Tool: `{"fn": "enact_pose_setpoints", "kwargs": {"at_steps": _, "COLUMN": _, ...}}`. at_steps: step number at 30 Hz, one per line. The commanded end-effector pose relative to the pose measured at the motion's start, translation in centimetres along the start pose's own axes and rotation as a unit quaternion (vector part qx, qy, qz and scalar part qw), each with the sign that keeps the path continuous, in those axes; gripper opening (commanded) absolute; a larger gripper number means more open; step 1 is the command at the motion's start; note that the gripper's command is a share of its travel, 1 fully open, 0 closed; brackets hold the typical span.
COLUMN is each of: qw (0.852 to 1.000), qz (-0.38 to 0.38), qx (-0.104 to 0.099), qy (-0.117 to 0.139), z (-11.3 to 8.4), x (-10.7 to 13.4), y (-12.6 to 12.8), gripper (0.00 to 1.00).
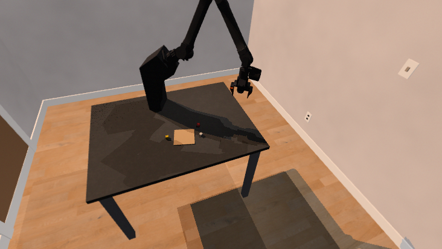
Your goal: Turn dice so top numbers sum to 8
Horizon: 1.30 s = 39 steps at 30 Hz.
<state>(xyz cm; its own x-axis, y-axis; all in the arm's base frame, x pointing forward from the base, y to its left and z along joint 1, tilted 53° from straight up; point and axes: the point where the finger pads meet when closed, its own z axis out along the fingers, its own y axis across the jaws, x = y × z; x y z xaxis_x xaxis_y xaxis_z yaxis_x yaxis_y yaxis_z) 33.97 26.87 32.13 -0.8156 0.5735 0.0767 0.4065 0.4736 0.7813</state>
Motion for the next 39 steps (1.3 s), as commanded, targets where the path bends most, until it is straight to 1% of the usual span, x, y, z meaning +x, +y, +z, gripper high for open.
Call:
{"fn": "enact_pose_setpoints", "kwargs": {"at_steps": 1, "qw": 1.0, "qz": -0.001, "qx": -0.004, "qy": -0.001, "z": -0.3, "x": 0.0, "y": 0.3, "gripper": 1.0}}
{"fn": "enact_pose_setpoints", "kwargs": {"at_steps": 17, "qw": 1.0, "qz": -0.001, "qx": -0.004, "qy": -0.001, "z": -0.3, "x": 0.0, "y": 0.3, "gripper": 1.0}}
{"fn": "enact_pose_setpoints", "kwargs": {"at_steps": 18, "qw": 0.999, "qz": -0.012, "qx": -0.04, "qy": -0.015, "z": -2.7, "x": -0.3, "y": 3.1, "gripper": 1.0}}
{"fn": "enact_pose_setpoints", "kwargs": {"at_steps": 19, "qw": 1.0, "qz": 0.008, "qx": -0.013, "qy": -0.009, "z": -0.2, "x": -1.2, "y": 0.9, "gripper": 1.0}}
{"fn": "enact_pose_setpoints", "kwargs": {"at_steps": 20, "qw": 1.0, "qz": 0.019, "qx": -0.006, "qy": -0.008, "z": 0.7, "x": -1.8, "y": -0.2, "gripper": 1.0}}
{"fn": "enact_pose_setpoints", "kwargs": {"at_steps": 22, "qw": 0.999, "qz": 0.049, "qx": -0.003, "qy": -0.008, "z": 3.1, "x": -4.2, "y": -2.1, "gripper": 1.0}}
{"fn": "enact_pose_setpoints", "kwargs": {"at_steps": 23, "qw": 0.999, "qz": 0.049, "qx": -0.003, "qy": -0.008, "z": 3.1, "x": -4.2, "y": -2.1, "gripper": 1.0}}
{"fn": "enact_pose_setpoints", "kwargs": {"at_steps": 24, "qw": 0.997, "qz": 0.071, "qx": -0.002, "qy": -0.008, "z": 4.4, "x": -5.7, "y": -3.5, "gripper": 1.0}}
{"fn": "enact_pose_setpoints", "kwargs": {"at_steps": 26, "qw": 0.997, "qz": 0.071, "qx": -0.002, "qy": -0.009, "z": 4.6, "x": -6.1, "y": -3.8, "gripper": 1.0}}
{"fn": "enact_pose_setpoints", "kwargs": {"at_steps": 27, "qw": 0.995, "qz": 0.097, "qx": -0.001, "qy": -0.007, "z": 6.3, "x": -8.0, "y": -5.8, "gripper": 1.0}}
{"fn": "enact_pose_setpoints", "kwargs": {"at_steps": 28, "qw": 0.995, "qz": 0.097, "qx": -0.001, "qy": -0.007, "z": 6.3, "x": -8.0, "y": -5.8, "gripper": 1.0}}
{"fn": "enact_pose_setpoints", "kwargs": {"at_steps": 29, "qw": 0.992, "qz": 0.126, "qx": 0.0, "qy": -0.007, "z": 7.7, "x": -10.0, "y": -8.2, "gripper": 1.0}}
{"fn": "enact_pose_setpoints", "kwargs": {"at_steps": 30, "qw": 0.992, "qz": 0.126, "qx": 0.0, "qy": -0.007, "z": 7.8, "x": -10.1, "y": -8.3, "gripper": 1.0}}
{"fn": "enact_pose_setpoints", "kwargs": {"at_steps": 31, "qw": 0.988, "qz": 0.156, "qx": -0.001, "qy": -0.006, "z": 8.9, "x": -11.8, "y": -10.7, "gripper": 1.0}}
{"fn": "enact_pose_setpoints", "kwargs": {"at_steps": 34, "qw": 0.988, "qz": 0.156, "qx": -0.001, "qy": -0.006, "z": 9.1, "x": -12.0, "y": -11.0, "gripper": 1.0}}
{"fn": "enact_pose_setpoints", "kwargs": {"at_steps": 36, "qw": 0.977, "qz": 0.211, "qx": -0.004, "qy": -0.005, "z": 10.9, "x": -15.1, "y": -16.4, "gripper": 1.0}}
{"fn": "enact_pose_setpoints", "kwargs": {"at_steps": 37, "qw": 0.972, "qz": 0.234, "qx": -0.006, "qy": -0.004, "z": 11.3, "x": -15.9, "y": -18.5, "gripper": 1.0}}
{"fn": "enact_pose_setpoints", "kwargs": {"at_steps": 38, "qw": 0.972, "qz": 0.234, "qx": -0.006, "qy": -0.004, "z": 11.3, "x": -16.1, "y": -18.7, "gripper": 1.0}}
{"fn": "enact_pose_setpoints", "kwargs": {"at_steps": 39, "qw": 0.968, "qz": 0.252, "qx": -0.009, "qy": -0.003, "z": 11.6, "x": -16.7, "y": -20.6, "gripper": 1.0}}
